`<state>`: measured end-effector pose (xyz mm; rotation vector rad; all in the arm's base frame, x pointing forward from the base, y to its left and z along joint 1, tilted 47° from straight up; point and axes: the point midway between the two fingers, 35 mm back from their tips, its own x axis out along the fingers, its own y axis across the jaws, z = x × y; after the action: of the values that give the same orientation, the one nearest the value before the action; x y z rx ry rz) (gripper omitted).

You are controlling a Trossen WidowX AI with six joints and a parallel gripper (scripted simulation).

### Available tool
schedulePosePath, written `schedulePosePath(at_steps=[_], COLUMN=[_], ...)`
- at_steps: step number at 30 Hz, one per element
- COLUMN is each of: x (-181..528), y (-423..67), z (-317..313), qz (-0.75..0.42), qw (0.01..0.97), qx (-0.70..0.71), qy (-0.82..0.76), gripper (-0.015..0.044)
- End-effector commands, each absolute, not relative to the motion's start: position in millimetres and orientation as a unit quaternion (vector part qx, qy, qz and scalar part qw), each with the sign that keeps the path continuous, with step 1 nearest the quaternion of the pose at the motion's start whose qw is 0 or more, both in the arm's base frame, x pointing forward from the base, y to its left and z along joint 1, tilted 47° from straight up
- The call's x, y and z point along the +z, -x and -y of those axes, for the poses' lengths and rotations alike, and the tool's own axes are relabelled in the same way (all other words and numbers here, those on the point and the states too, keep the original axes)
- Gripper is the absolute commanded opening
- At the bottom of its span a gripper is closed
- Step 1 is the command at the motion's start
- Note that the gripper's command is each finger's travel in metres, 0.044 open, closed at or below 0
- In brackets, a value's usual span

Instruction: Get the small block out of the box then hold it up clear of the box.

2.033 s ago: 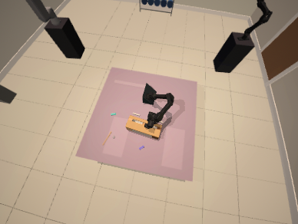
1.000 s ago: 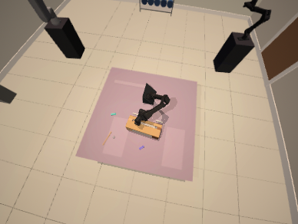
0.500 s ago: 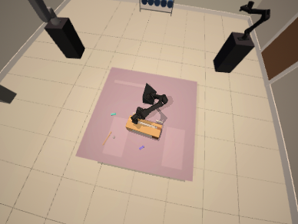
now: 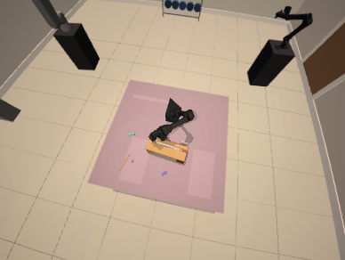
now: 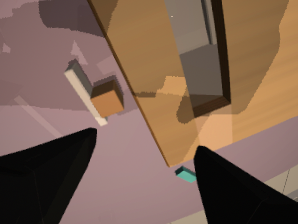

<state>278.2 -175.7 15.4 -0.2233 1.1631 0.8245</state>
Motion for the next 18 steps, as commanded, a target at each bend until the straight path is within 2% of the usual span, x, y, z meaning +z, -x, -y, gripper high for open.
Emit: schedulePosePath(at_steps=[1, 8, 14, 18], x=[10.3, 6.0, 2.8, 1.3], y=[-270.5, -261.2, -253.4, -249.3], z=[177.9, 183.4, 187.2, 189.2], qz=[-0.587, -0.61, -0.569, -0.531], qw=[0.765, 0.695, 0.546, 0.452], qx=[0.25, 0.034, -0.14, -0.213], qy=[-0.087, -0.38, -0.598, -0.684], gripper=[0.0285, 0.0285, 0.0285, 0.0285])
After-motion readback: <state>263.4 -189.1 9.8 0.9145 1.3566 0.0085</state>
